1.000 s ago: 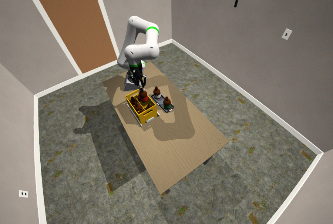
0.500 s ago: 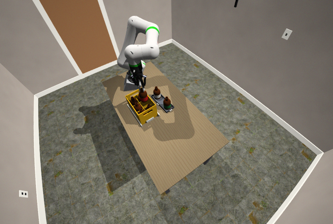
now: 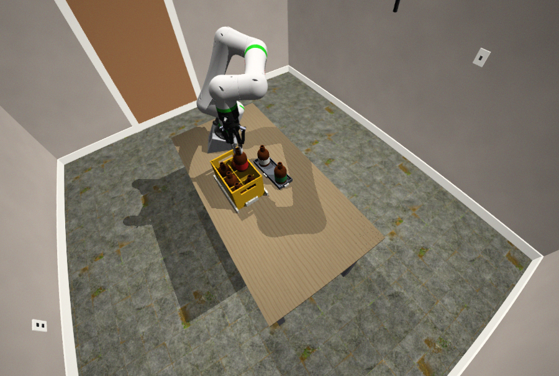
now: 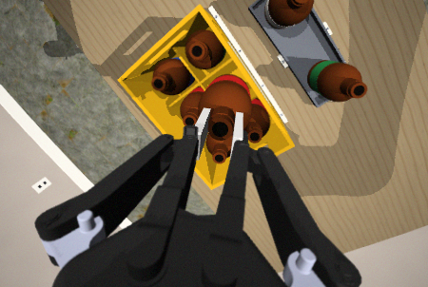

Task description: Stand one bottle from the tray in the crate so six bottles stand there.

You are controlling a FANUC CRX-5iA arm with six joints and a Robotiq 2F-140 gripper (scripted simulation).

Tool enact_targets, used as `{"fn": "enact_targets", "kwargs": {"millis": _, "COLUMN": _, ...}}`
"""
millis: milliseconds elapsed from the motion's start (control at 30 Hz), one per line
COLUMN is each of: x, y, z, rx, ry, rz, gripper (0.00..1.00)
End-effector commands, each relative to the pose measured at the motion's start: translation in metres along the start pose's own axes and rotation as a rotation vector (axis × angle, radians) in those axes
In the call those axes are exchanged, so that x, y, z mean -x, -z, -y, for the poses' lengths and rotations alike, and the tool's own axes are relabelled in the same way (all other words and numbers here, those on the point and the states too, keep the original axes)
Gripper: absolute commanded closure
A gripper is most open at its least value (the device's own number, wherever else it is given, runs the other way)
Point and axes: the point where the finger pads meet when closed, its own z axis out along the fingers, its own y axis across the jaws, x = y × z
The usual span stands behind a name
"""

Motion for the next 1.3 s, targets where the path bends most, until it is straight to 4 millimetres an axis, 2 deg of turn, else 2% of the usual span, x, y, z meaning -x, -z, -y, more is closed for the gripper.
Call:
{"fn": "enact_targets", "kwargs": {"millis": 0, "x": 0.000, "y": 0.000, "z": 0.000, "rx": 0.000, "ry": 0.000, "rz": 0.000, "gripper": 1.00}}
{"fn": "enact_targets", "kwargs": {"millis": 567, "x": 0.000, "y": -0.004, "z": 0.000, "rx": 0.000, "ry": 0.000, "rz": 0.000, "gripper": 1.00}}
{"fn": "enact_targets", "kwargs": {"millis": 1267, "x": 0.000, "y": -0.024, "z": 0.000, "rx": 0.000, "ry": 0.000, "rz": 0.000, "gripper": 1.00}}
